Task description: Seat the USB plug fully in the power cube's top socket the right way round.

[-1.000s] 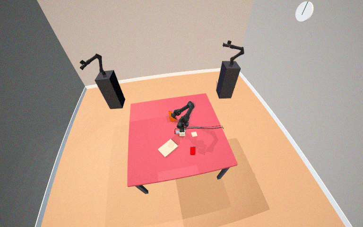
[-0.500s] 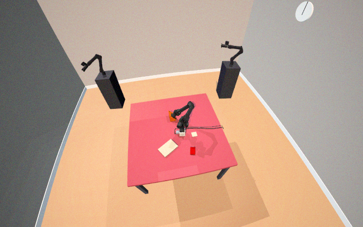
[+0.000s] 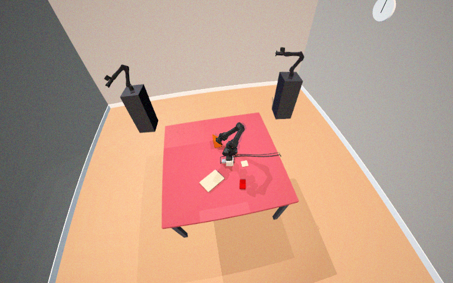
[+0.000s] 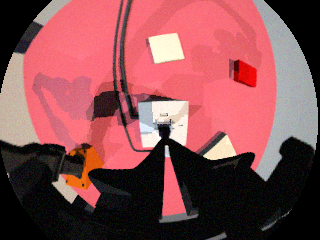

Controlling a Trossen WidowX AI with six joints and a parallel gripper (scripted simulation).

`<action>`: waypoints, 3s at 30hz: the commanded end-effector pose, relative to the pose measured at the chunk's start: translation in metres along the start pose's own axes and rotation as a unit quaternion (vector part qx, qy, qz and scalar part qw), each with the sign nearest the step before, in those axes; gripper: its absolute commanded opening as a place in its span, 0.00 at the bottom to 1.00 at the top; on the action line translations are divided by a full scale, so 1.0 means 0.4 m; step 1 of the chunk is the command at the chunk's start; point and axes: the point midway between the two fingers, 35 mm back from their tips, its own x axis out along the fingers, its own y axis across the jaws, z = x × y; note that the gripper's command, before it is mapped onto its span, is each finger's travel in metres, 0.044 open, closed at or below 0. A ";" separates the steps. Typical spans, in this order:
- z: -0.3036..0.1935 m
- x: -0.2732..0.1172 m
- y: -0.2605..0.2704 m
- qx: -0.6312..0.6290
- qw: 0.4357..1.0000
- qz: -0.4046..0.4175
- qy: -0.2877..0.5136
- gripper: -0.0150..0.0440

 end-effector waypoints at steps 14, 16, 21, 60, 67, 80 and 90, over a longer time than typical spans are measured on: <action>0.000 -0.033 -0.004 -0.004 1.000 -0.003 0.003 0.25; 0.000 -0.037 -0.004 -0.004 1.000 -0.003 0.003 0.25; 0.000 -0.045 -0.004 -0.003 1.000 -0.002 0.003 0.25; 0.000 -0.059 -0.001 0.265 0.964 -0.001 0.000 0.25; 0.000 -0.059 -0.001 0.352 0.936 -0.001 0.000 0.25; 0.000 -0.059 -0.001 0.506 0.863 -0.001 0.000 0.25; 0.000 -0.059 -0.001 0.614 0.789 -0.001 0.000 0.25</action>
